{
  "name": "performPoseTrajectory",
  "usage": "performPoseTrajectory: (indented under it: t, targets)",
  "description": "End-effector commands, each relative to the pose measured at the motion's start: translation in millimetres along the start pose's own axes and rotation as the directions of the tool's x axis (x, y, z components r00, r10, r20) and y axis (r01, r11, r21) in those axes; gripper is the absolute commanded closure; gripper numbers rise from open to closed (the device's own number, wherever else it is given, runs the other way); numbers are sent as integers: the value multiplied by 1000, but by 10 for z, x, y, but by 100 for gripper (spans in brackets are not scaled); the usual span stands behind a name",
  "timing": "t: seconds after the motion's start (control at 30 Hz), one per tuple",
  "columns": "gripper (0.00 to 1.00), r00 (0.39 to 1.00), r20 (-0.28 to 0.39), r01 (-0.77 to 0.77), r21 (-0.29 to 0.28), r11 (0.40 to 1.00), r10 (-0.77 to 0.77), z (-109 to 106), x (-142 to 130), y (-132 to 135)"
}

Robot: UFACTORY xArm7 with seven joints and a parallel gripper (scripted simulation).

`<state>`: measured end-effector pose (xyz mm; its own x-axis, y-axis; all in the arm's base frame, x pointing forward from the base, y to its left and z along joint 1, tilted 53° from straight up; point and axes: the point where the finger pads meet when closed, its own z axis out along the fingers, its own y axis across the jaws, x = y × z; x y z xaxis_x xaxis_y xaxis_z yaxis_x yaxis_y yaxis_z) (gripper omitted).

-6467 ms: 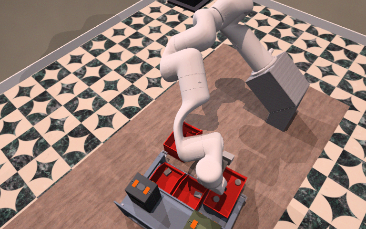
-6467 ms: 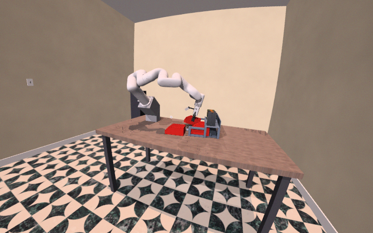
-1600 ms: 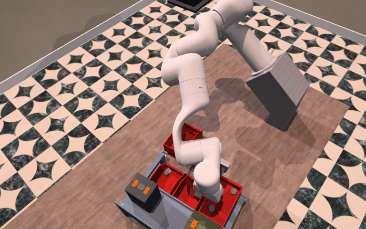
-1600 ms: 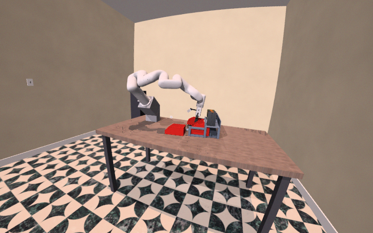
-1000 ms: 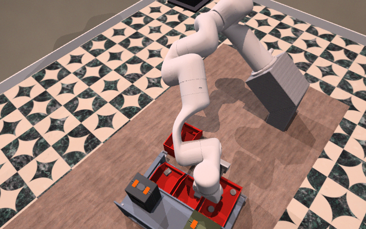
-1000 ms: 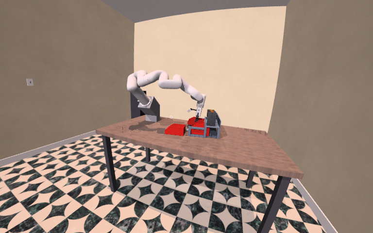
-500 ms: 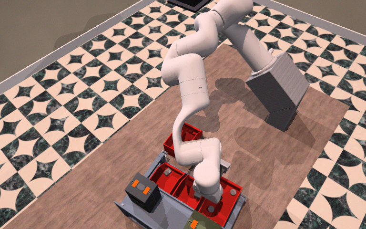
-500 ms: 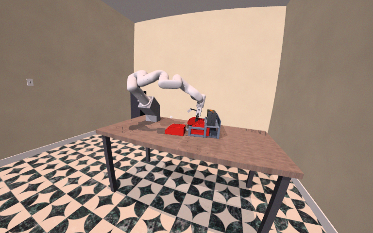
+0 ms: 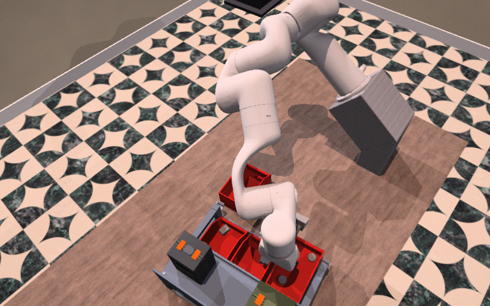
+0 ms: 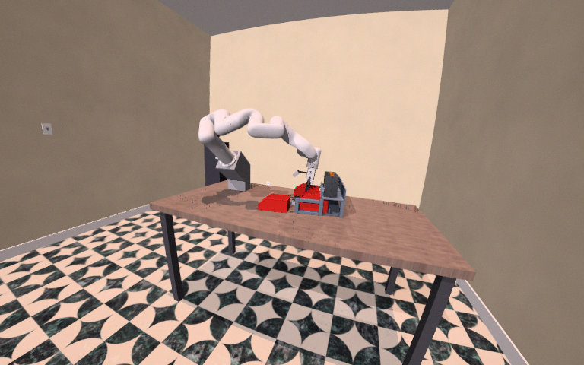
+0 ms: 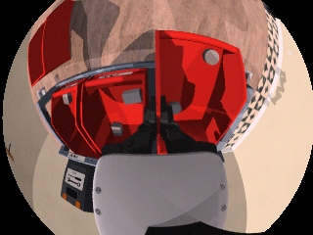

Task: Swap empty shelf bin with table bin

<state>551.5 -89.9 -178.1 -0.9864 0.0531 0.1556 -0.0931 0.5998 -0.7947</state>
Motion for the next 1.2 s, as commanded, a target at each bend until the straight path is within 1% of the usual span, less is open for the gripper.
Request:
performPoseTrajectory:
  t: [0.0, 0.13, 0.17, 1.17]
  targets:
    - [100, 1000, 5, 0, -3, 1000, 0, -29, -15, 9]
    - [100, 1000, 5, 0, -3, 1000, 0, -29, -15, 9]
    - [90, 1000, 5, 0, -3, 1000, 0, -29, -15, 9]
    - [90, 1000, 5, 0, -3, 1000, 0, -29, -15, 9]
